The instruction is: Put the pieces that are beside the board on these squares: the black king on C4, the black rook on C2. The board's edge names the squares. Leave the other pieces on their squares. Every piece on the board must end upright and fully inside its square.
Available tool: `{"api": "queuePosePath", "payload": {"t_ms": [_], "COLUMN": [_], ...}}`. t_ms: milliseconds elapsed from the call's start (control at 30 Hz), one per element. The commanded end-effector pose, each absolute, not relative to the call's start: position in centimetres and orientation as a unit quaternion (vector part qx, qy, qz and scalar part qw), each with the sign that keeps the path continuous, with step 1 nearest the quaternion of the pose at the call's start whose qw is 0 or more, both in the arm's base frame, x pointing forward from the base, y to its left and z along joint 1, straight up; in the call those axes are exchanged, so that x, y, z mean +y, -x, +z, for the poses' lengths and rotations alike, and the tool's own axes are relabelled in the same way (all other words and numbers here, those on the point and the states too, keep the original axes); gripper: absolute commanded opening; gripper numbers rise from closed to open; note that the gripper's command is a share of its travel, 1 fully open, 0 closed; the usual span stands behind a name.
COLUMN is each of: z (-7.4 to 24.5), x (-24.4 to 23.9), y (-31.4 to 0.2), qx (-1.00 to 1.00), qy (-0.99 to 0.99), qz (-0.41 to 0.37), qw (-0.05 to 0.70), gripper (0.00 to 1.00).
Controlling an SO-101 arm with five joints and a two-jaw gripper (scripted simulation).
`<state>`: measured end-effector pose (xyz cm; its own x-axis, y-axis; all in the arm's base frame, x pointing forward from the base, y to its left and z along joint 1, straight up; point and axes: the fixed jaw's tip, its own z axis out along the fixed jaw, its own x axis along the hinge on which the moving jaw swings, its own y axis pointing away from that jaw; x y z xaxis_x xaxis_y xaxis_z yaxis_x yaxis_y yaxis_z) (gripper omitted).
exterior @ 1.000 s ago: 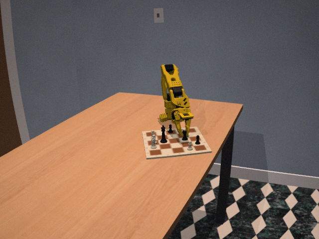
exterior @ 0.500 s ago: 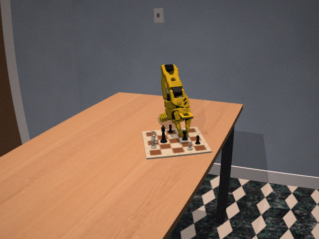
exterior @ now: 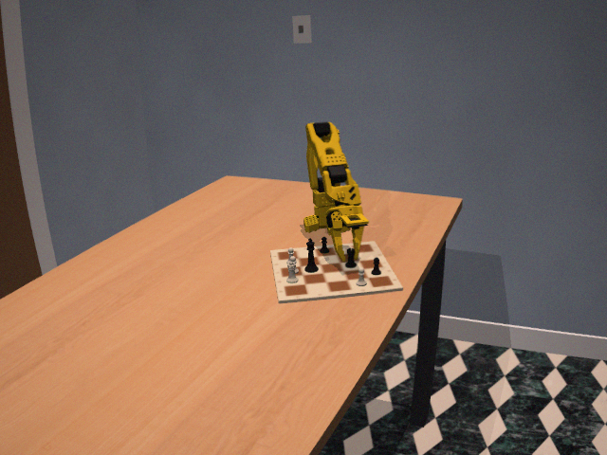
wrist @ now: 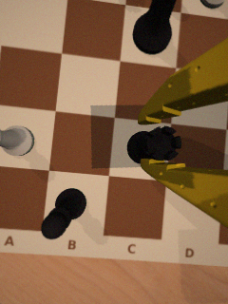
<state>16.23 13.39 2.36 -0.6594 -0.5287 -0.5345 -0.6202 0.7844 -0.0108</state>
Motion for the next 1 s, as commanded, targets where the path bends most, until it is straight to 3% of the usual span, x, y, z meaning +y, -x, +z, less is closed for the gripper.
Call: {"api": "queuePosePath", "payload": {"t_ms": [0, 967], "z": [1.91, 1.96], "x": [13.30, 13.40], "y": [-15.86, -15.57], "qx": [0.910, 0.910], "qy": [0.317, 0.315], "qz": [0.086, 0.090], "qw": [0.255, 0.254], "gripper": [0.12, 0.12]}}
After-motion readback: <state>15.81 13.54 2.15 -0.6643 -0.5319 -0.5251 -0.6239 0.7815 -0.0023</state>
